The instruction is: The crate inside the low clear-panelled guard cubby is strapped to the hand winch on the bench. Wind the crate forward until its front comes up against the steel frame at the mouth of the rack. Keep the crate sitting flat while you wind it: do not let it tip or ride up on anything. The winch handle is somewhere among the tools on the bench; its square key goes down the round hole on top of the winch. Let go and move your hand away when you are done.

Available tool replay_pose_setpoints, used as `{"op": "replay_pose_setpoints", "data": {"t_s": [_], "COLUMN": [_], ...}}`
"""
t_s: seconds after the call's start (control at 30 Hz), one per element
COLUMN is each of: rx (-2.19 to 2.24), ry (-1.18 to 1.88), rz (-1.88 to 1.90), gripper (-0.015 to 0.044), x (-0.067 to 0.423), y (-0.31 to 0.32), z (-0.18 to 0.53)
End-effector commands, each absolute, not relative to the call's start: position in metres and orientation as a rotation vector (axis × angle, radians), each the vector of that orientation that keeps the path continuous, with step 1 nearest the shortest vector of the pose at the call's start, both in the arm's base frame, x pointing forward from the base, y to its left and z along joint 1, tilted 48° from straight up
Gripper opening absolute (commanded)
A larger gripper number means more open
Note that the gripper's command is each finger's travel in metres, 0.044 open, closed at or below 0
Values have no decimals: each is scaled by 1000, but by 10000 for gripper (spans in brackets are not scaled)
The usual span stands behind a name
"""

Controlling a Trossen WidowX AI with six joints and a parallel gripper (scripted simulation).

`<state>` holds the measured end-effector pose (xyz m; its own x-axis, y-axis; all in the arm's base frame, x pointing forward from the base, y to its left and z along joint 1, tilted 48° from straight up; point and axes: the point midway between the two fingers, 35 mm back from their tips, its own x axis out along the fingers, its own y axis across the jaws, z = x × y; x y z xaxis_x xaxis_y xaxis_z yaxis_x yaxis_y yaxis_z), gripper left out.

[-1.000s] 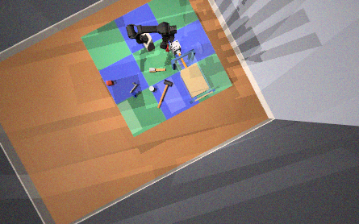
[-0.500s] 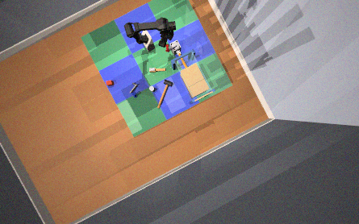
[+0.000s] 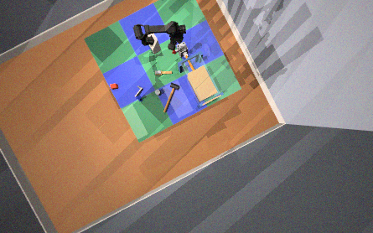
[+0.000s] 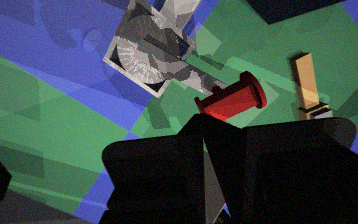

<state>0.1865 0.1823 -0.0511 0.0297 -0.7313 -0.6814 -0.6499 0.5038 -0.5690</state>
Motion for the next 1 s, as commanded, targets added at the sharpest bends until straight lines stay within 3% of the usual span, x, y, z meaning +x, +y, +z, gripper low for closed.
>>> {"op": "replay_pose_setpoints", "data": {"t_s": [0.0, 0.97], "rx": [-1194, -1196], "ry": [1658, 1659], "rz": [-87, -88], "gripper": [0, 0], "x": [189, 178], "y": [182, 160], "z": [-55, -47]}}
